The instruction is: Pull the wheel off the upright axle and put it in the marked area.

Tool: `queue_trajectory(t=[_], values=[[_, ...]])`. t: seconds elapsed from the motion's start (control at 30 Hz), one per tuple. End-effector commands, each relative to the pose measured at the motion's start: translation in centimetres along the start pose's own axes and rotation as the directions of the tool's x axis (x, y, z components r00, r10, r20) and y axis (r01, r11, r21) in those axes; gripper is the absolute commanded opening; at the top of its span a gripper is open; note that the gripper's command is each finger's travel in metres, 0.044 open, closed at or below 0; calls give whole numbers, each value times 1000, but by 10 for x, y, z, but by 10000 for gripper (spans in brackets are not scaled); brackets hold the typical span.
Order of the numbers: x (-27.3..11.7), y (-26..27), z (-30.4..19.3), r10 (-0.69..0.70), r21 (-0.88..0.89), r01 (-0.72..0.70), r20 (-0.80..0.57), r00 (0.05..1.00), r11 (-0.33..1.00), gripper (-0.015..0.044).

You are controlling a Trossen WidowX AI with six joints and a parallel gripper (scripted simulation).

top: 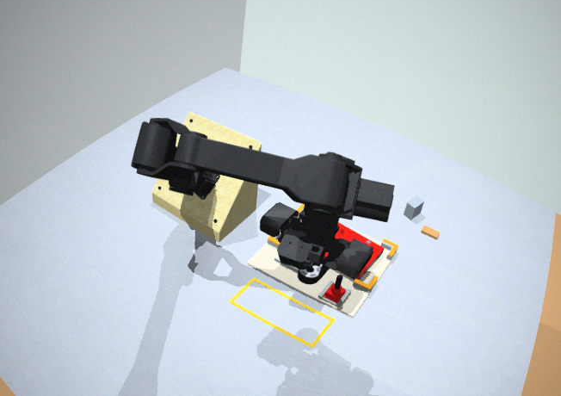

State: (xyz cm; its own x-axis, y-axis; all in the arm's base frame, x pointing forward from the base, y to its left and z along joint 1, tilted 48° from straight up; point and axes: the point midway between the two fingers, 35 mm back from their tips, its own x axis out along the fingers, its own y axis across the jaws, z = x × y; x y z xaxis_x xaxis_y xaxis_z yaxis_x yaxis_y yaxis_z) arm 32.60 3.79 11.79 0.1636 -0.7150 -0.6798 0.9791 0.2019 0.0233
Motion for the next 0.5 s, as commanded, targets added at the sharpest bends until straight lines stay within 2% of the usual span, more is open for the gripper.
queue_trajectory(t=[0.0,0.47], values=[[1,-9,9,-6,-9,6,6,1000,1000,0],[3,-25,28,-7,-8,7,7,1000,1000,0]])
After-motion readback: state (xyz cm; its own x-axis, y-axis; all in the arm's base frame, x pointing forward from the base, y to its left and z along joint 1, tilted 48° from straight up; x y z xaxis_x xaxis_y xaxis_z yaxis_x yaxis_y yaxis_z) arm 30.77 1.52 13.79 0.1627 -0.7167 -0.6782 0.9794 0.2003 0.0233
